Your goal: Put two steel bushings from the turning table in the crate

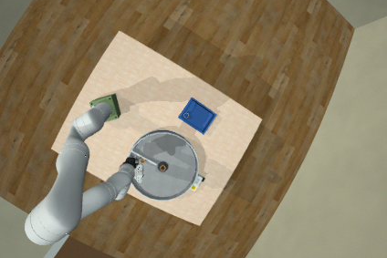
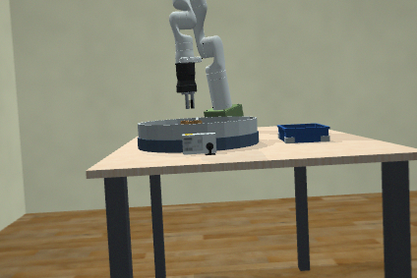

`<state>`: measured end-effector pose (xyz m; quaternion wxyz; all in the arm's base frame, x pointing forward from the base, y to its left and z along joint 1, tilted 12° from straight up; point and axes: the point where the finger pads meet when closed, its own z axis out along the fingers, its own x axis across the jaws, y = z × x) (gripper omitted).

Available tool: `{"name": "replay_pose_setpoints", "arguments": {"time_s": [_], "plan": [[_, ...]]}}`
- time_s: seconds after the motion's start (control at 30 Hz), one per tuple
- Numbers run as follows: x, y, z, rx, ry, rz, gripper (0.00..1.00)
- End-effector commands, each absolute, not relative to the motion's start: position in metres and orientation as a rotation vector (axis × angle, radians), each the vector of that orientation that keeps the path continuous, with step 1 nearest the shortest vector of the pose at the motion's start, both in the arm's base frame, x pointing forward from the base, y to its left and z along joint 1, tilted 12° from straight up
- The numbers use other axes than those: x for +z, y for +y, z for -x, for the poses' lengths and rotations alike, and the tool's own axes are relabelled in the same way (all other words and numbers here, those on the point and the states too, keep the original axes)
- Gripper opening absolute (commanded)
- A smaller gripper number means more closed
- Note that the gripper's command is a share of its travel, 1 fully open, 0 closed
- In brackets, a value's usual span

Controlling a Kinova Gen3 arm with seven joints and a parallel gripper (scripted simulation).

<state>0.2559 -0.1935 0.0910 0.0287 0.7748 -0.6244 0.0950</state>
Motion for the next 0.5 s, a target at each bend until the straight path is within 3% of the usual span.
{"name": "replay_pose_setpoints", "arguments": {"time_s": [0.0, 0.47], "plan": [[0.092, -0.196, -0.255, 0.295, -1.936, -2.382, 0.40], [0.078, -0.199, -0.257, 0.299, -1.937, -2.382, 0.40]]}}
